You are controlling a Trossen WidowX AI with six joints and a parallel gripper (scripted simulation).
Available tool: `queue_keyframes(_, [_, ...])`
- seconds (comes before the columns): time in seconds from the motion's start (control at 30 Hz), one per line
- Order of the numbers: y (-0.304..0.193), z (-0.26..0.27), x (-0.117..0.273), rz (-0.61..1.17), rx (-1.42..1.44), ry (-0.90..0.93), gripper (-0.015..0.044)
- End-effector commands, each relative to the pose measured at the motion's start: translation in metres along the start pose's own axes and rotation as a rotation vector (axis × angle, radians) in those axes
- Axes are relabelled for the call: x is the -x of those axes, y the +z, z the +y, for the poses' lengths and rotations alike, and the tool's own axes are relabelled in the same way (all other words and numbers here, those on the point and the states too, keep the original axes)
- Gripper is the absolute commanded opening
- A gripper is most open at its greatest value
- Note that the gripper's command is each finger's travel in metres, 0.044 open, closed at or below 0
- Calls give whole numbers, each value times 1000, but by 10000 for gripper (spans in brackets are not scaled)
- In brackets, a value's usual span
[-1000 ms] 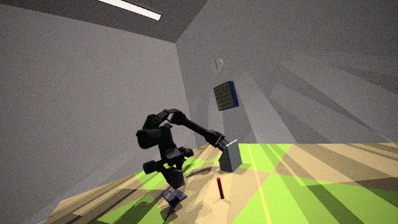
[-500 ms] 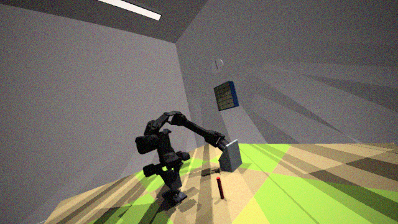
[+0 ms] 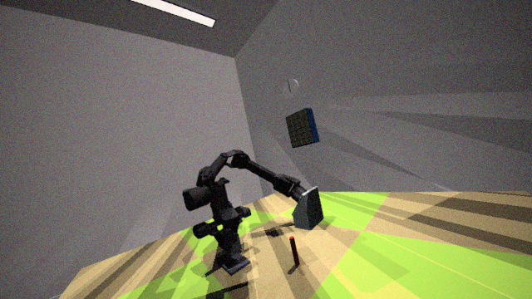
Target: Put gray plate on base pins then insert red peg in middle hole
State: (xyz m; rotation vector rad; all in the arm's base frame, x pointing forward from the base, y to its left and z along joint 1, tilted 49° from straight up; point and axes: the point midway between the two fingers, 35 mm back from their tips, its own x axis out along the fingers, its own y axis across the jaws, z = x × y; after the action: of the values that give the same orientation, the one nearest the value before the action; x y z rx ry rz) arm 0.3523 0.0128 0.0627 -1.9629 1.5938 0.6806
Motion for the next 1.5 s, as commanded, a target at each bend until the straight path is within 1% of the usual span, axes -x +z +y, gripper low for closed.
queue_keyframes(0.0, [-8, 2, -2, 8, 11, -7, 0])
queue_keyframes(0.9, [-10, 1, -2, 8, 11, -7, 0])
queue_keyframes(1.47, [-10, 1, -26, 9, 11, -7, 0])
